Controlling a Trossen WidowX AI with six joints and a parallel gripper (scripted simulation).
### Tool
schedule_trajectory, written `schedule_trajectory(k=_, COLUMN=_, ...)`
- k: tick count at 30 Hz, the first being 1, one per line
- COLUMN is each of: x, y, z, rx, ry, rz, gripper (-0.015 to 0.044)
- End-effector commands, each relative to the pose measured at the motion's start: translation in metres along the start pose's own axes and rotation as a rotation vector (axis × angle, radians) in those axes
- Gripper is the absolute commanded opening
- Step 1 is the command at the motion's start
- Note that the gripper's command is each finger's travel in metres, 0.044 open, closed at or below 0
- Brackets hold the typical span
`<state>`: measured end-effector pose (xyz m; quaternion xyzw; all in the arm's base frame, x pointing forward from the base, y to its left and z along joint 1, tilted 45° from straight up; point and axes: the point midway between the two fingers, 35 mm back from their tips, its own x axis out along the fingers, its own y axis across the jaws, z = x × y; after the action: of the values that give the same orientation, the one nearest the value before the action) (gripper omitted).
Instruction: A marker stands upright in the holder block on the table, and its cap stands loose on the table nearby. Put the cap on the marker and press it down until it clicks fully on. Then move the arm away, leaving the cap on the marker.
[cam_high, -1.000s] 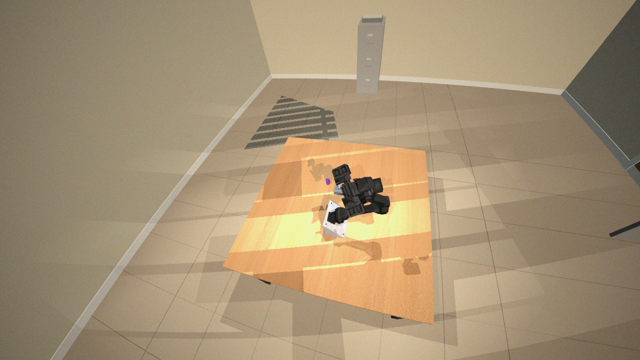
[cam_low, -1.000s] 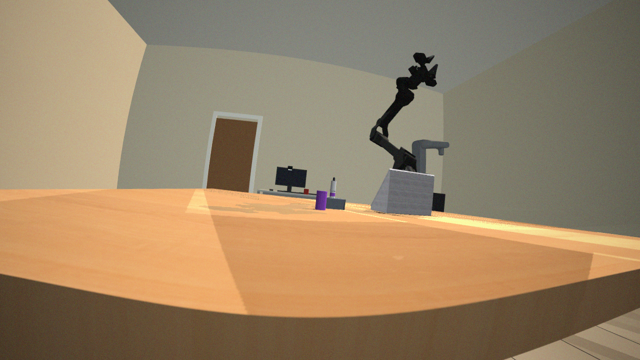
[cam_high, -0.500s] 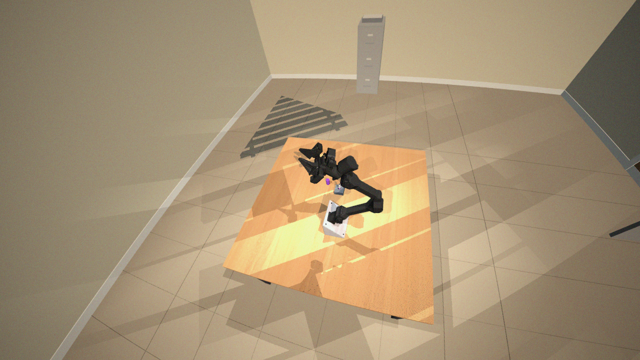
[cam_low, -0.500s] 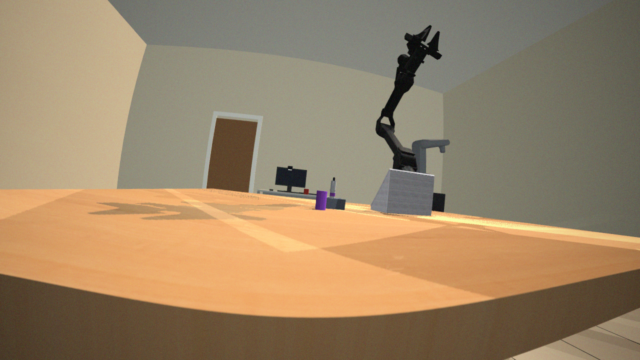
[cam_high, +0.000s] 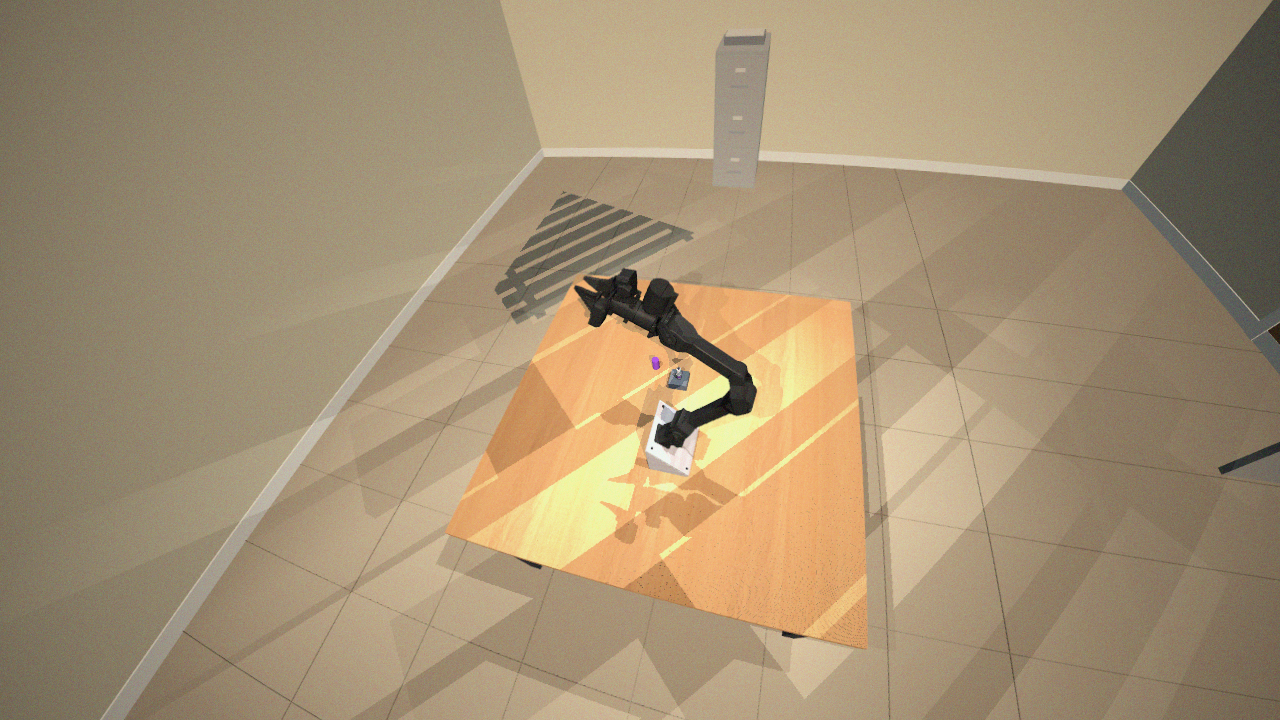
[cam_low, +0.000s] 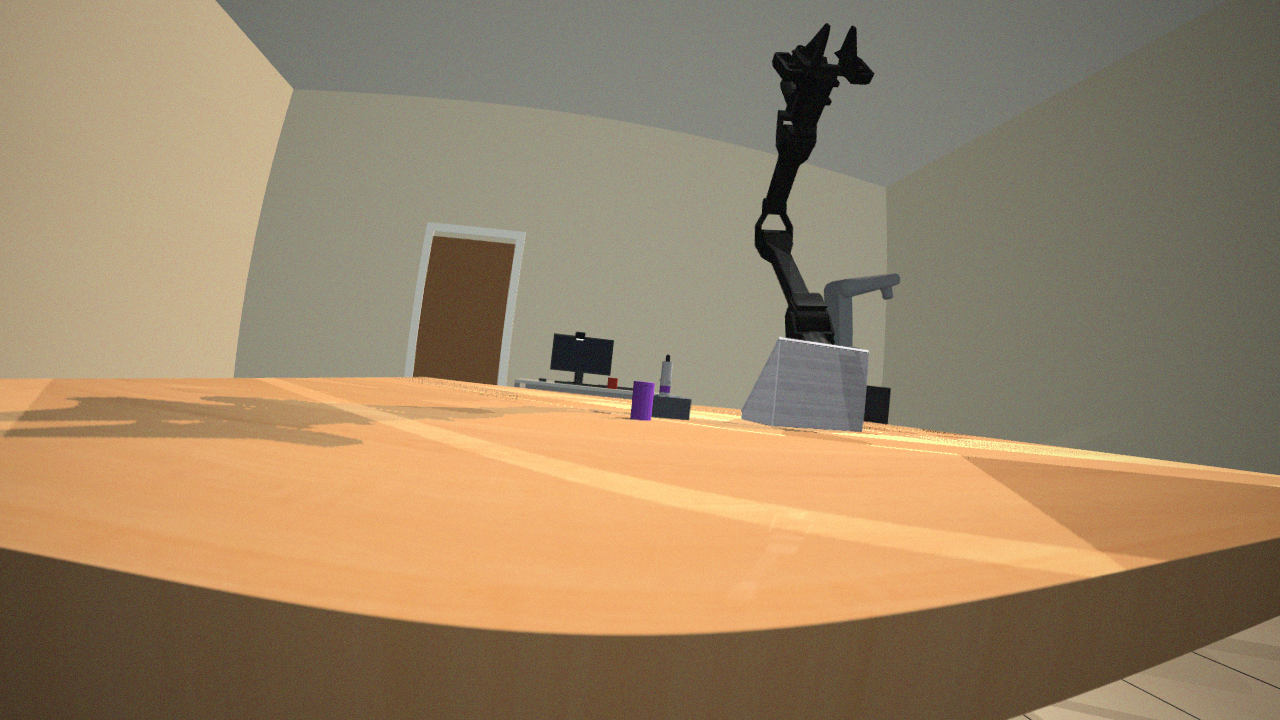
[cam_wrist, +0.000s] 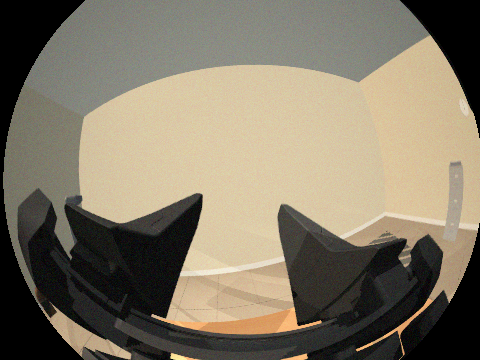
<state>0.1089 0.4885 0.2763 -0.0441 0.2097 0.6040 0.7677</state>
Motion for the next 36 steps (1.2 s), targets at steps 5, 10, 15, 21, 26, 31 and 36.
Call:
schedule_trajectory(k=5, x=0.026, y=-0.121, z=-0.07, rx=0.12, ry=0.255, rz=-0.339, gripper=0.0244)
schedule_trajectory(k=10, x=0.019, y=-0.193, z=-0.118, rx=0.198, ry=0.423, rz=-0.545, gripper=0.0244)
schedule_trajectory(k=15, x=-0.005, y=-0.257, z=-0.168, rx=0.275, ry=0.599, rz=-0.742, gripper=0.0244)
schedule_trajectory(k=21, x=-0.053, y=-0.323, z=-0.232, rx=0.367, ry=0.843, rz=-0.971, gripper=0.0244)
schedule_trajectory(k=26, x=-0.104, y=-0.362, z=-0.282, rx=0.437, ry=1.066, rz=-1.134, gripper=0.0244)
schedule_trajectory(k=31, x=-0.168, y=-0.39, z=-0.332, rx=0.504, ry=1.335, rz=-1.273, gripper=0.0244)
schedule_trajectory(k=36, x=-0.199, y=-0.397, z=-0.353, rx=0.531, ry=1.474, rz=-1.319, gripper=0.0244)
